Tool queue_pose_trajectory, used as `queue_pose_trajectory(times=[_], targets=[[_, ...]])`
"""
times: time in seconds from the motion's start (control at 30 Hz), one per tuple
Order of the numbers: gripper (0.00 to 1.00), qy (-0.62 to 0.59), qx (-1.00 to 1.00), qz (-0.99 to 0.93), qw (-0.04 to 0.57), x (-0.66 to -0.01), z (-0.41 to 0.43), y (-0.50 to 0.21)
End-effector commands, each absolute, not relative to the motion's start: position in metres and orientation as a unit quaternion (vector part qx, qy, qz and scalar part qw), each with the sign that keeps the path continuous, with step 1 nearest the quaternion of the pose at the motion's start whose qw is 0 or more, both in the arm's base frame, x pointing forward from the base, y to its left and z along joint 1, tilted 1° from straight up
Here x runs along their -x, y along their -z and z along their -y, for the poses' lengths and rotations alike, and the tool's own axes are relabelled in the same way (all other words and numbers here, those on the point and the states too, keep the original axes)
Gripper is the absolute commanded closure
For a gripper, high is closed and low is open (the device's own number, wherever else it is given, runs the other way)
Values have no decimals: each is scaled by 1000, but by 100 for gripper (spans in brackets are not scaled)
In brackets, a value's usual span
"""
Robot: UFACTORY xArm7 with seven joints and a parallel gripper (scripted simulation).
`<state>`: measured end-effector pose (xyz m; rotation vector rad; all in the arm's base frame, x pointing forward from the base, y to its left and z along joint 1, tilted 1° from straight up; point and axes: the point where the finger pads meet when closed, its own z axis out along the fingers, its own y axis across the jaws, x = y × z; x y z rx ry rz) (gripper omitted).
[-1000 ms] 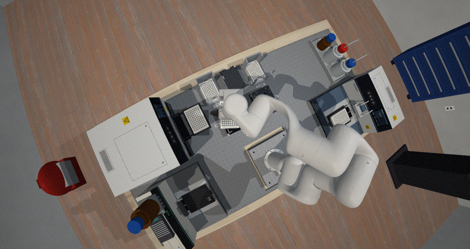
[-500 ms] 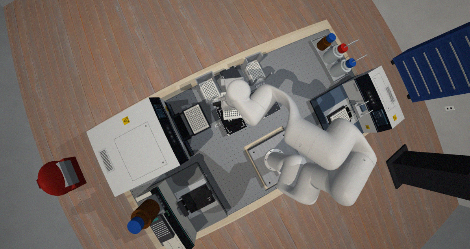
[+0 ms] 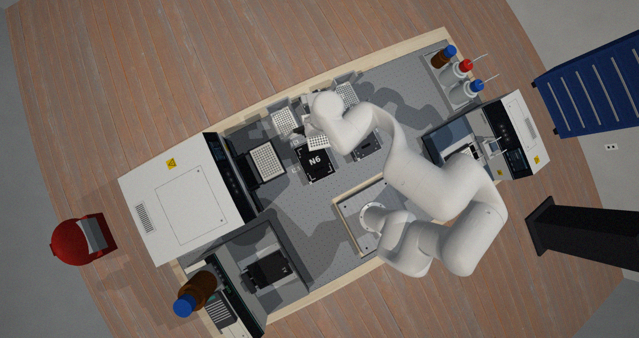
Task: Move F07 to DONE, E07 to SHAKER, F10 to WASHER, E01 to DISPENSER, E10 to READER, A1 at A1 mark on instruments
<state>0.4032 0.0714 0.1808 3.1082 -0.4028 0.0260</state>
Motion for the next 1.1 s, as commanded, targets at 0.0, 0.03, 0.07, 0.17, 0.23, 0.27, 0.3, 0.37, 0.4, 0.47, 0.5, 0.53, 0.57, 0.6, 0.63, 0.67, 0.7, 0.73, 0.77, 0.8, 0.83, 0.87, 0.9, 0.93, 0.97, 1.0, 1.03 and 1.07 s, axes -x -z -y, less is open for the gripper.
queue_pose_trajectory(times=[0.0, 0.03, 0.07, 0.17, 0.23, 0.27, 0.3, 0.37, 0.4, 0.47, 0.5, 0.53, 0.57, 0.6, 0.63, 0.67, 0.7, 0.73, 0.77, 0.8, 0.83, 0.87, 0.9, 0.93, 0.97, 1.0, 1.03, 1.07], targets=[[100, -10, -992, 128, 2, -413, -66, -183], [100, -10, -992, 128, 2, -415, -63, -183], [100, -10, -992, 128, 2, -415, -63, -183], [100, -10, -993, 116, 2, -420, -59, -183], [100, -10, -994, 104, 2, -425, -55, -183], [100, -10, -995, 99, 2, -428, -53, -183], [100, -10, -996, 93, 3, -430, -50, -183], [100, -10, -997, 81, 3, -435, -46, -183], [100, -10, -997, 75, 3, -438, -44, -183], [100, -10, -998, 68, 3, -443, -39, -183], [100, -10, -998, 68, 3, -446, -37, -183], [100, -10, -998, 68, 3, -448, -35, -183], [100, -10, -998, 68, 3, -451, -33, -184], [100, -10, -998, 68, 3, -453, -31, -184], [100, -10, -998, 68, 3, -453, -31, -184], [100, -10, -998, 68, 3, -453, -31, -184], [100, -10, -998, 68, 3, -456, -29, -184], [100, -10, -998, 68, 3, -458, -26, -184], [100, -10, -998, 68, 3, -461, -24, -184], [100, -10, -998, 63, 3, -464, -23, -184], [100, -10, -998, 57, 3, -467, -21, -184], [100, -10, -999, 51, 3, -470, -20, -184], [100, -10, -999, 45, 3, -473, -18, -184], [100, -10, -999, 39, 3, -476, -17, -184], [100, -10, -999, 34, 3, -479, -16, -184], [100, -10, -1000, 28, 3, -482, -14, -184], [100, -10, -1000, 22, 4, -485, -13, -184], [100, -10, -1000, 16, 4, -488, -11, -184]])
